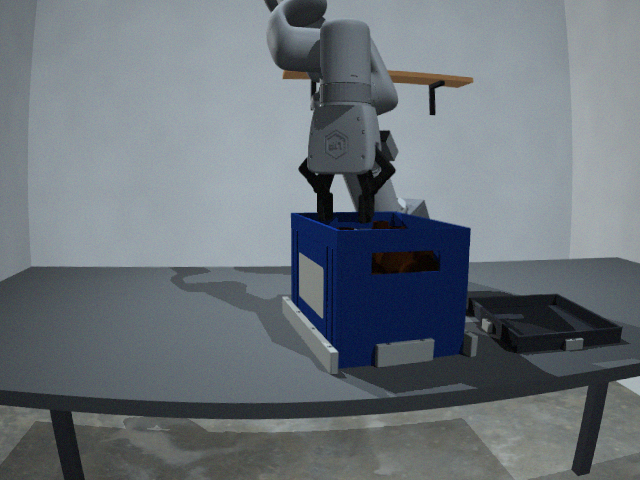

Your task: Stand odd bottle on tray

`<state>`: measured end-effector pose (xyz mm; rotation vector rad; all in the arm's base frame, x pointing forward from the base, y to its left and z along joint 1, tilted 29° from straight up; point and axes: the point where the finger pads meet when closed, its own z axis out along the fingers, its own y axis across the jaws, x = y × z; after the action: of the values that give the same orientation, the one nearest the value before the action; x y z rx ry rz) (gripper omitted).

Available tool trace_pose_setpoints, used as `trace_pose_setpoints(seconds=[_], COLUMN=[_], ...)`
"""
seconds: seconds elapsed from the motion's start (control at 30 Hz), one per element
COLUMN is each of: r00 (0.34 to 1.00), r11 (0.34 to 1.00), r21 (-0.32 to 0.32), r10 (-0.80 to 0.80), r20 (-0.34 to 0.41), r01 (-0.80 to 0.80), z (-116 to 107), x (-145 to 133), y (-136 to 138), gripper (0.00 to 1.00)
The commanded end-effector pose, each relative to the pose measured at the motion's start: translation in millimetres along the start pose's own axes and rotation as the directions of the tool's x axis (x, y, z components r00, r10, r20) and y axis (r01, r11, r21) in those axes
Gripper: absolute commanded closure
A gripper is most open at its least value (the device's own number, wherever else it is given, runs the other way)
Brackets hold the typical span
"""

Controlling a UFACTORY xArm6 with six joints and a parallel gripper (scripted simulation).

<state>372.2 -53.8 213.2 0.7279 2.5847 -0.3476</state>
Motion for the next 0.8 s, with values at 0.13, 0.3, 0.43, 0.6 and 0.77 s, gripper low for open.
trace_pose_setpoints(seconds=[0.13, 0.3, 0.43, 0.6, 0.77], r00=[1.0, 1.0, 1.0, 1.0, 1.0], r11=[1.0, 1.0, 1.0, 1.0, 1.0], r21=[-0.002, -0.002, -0.002, -0.002, -0.002], r10=[0.001, 0.001, 0.001, 0.001, 0.001], r20=[0.003, 0.003, 0.003, 0.003, 0.003], r01=[-0.001, -0.001, -0.001, -0.001, -0.001], z=[6, 11, 16, 22, 25], x=[-1, -1, -1, -1, -1], y=[0, 0, 0, 0, 1], gripper=[0.35, 0.35, 0.35, 0.35, 0.35])
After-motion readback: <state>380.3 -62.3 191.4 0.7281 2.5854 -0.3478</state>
